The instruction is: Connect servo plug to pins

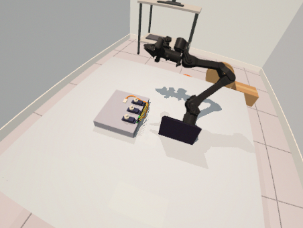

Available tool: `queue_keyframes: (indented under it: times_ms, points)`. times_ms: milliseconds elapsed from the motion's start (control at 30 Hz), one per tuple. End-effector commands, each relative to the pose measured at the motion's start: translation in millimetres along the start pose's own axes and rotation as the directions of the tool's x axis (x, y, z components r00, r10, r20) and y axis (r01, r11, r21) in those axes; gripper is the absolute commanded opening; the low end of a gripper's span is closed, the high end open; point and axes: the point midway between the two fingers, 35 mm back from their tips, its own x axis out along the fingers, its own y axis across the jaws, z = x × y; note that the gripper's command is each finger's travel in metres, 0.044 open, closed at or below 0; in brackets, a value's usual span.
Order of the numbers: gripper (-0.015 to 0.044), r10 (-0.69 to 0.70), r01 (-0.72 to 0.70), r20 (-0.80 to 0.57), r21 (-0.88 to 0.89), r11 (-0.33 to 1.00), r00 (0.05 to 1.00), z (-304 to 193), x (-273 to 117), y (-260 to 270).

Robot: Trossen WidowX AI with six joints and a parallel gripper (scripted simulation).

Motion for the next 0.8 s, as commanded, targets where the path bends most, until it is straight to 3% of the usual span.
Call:
queue_keyframes:
  times_ms: [0, 167, 767]
  points:
    - [0.0115, -0.035, 0.035, 0.007, -0.044, 0.998, 0.999, -4, -6, -16]
    - [0.0115, -0.085, 0.082, -0.019, -0.105, 0.991, 0.996, -12, -6, -34]
    - [0.0115, -0.231, 0.071, -0.357, -0.409, 0.91, 0.905, -65, 40, -53]
